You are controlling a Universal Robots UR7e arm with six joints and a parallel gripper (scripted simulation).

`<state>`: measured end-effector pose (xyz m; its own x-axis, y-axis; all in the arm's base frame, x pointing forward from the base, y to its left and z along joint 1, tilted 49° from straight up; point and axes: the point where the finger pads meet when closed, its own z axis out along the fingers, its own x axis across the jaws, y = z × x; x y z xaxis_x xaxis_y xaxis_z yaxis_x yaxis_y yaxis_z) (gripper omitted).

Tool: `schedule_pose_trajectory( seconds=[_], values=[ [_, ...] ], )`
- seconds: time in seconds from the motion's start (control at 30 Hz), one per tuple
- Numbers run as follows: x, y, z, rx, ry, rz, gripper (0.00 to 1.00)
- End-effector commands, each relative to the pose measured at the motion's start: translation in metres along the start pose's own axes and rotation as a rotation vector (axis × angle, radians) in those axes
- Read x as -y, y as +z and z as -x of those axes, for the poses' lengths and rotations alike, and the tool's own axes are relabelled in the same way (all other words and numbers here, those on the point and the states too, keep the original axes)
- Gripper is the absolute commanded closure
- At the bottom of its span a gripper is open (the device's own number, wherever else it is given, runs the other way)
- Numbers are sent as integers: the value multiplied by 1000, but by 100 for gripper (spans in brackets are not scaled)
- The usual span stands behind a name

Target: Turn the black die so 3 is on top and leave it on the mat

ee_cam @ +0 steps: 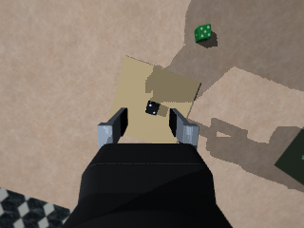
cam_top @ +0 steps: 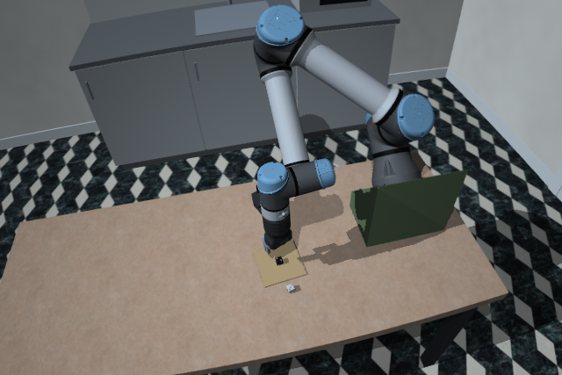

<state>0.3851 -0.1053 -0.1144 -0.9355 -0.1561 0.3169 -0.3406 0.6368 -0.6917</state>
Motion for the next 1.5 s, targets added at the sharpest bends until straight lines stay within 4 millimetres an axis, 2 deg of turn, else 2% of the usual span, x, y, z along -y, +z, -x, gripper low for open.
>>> schedule_pose_trajectory(
  seconds=[0.0,0.23,0.3,0.77,0.87,1.33,1.47],
  values=[
    [2,0,3,5,-113,0,0],
    [4,1,7,5,-322,0,0],
    [4,1,7,5,-322,0,0],
    [5,3,15,5,-799,-1,0],
    [5,3,15,5,-800,-1,0],
    [2,5,18,5,-1295,-3,0],
    [1,5,19,5,-1343,-3,0]
  ],
)
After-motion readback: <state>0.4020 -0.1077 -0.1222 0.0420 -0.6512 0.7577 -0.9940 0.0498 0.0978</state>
